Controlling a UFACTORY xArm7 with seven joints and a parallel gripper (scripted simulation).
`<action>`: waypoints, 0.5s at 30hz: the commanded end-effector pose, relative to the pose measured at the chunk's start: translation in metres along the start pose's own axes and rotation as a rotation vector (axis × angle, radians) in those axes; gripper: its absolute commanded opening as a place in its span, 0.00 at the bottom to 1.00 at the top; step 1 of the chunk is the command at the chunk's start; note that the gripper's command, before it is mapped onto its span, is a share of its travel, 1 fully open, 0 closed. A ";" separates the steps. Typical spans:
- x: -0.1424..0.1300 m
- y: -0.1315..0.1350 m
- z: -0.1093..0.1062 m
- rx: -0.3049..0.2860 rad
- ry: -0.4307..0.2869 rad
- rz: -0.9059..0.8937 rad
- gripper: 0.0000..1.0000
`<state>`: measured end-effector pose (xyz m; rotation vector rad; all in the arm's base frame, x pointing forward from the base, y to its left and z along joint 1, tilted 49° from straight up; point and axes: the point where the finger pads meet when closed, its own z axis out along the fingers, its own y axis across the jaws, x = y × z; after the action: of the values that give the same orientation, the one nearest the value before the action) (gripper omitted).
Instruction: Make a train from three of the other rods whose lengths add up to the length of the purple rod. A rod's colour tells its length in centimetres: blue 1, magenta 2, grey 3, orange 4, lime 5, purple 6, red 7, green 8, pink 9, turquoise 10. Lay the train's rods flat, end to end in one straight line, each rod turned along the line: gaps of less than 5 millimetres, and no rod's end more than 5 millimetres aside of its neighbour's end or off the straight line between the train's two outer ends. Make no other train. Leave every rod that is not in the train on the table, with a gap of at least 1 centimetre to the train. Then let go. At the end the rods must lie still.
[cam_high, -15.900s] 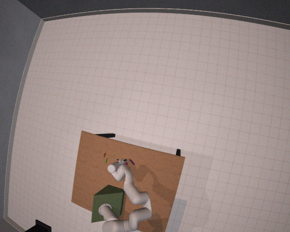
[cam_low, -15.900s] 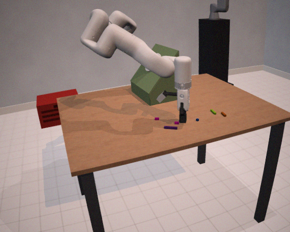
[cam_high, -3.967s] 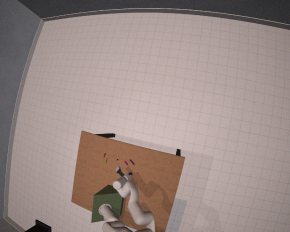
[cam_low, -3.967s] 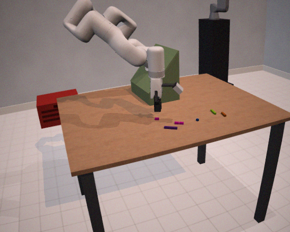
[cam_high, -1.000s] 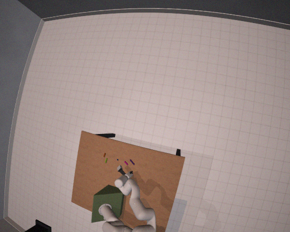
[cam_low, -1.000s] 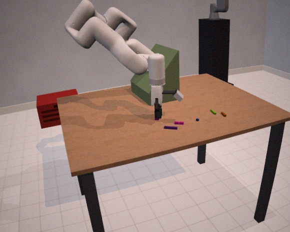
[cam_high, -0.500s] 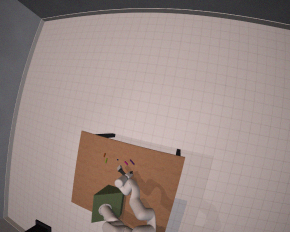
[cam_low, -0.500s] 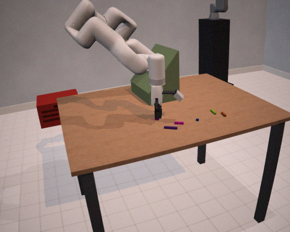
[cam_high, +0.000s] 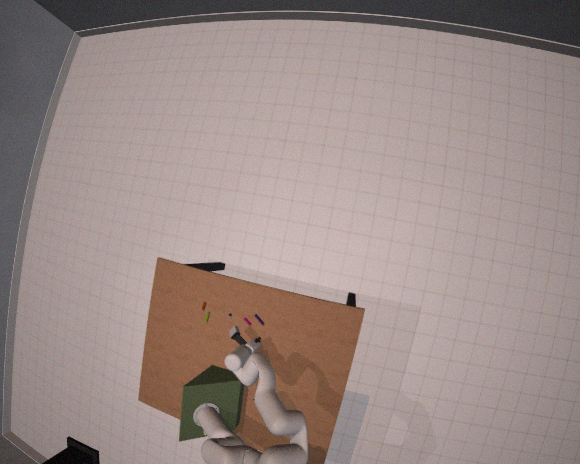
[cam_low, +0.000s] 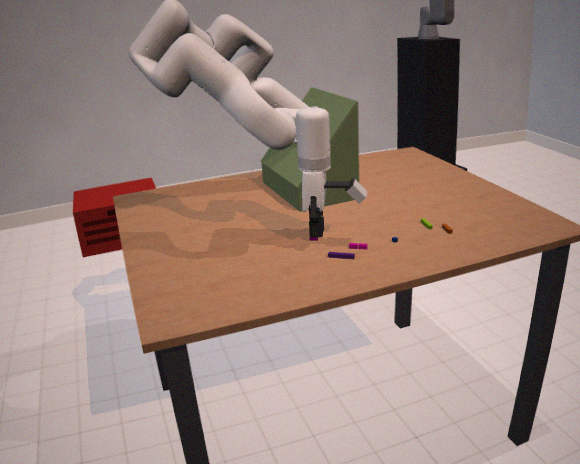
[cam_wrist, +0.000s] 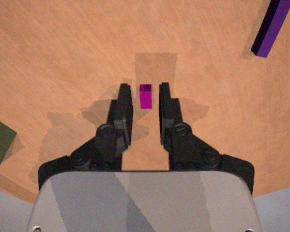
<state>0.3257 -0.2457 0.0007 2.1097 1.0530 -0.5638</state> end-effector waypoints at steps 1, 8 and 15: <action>0.001 0.001 -0.001 -0.003 0.003 -0.001 0.24; 0.001 0.001 -0.001 -0.003 0.003 -0.001 0.24; 0.001 0.001 0.002 -0.003 0.003 -0.001 0.24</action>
<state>0.3257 -0.2470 -0.0004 2.1096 1.0531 -0.5636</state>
